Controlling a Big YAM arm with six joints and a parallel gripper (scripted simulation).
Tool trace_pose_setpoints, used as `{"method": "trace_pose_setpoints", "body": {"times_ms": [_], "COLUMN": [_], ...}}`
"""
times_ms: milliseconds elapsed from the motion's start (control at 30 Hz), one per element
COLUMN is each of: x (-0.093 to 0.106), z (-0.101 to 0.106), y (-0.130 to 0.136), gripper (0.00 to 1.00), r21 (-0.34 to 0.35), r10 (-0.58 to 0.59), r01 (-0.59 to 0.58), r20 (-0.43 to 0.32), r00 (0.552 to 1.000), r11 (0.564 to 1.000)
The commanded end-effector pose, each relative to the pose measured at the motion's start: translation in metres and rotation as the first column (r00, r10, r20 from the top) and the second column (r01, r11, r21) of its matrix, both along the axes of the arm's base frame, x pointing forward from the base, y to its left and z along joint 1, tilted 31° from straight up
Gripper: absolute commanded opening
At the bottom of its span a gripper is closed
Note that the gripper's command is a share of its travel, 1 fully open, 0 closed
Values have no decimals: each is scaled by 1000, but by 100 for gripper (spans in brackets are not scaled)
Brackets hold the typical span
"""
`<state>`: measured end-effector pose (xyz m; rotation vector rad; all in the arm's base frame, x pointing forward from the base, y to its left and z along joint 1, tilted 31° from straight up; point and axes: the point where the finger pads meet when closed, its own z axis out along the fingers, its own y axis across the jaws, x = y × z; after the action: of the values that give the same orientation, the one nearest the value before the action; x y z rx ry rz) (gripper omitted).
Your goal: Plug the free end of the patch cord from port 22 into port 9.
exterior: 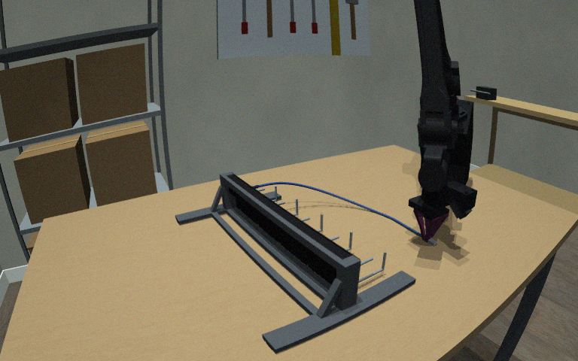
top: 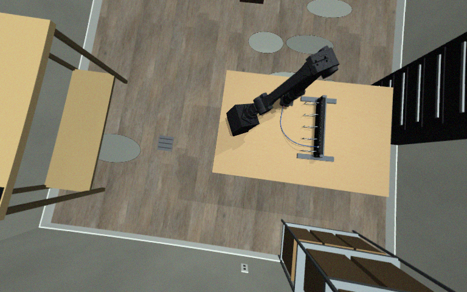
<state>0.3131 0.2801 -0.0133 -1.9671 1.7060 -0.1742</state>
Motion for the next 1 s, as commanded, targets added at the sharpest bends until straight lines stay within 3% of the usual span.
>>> {"method": "trace_pose_setpoints", "body": {"times_ms": [0, 967], "x": [4, -4], "z": [3, -2], "y": [2, -4], "gripper": [0, 0], "r21": [10, -4], "r10": [5, 8], "r01": [-6, -8], "r20": [12, -3], "r00": [1000, 1000], "r11": [1000, 1000]}}
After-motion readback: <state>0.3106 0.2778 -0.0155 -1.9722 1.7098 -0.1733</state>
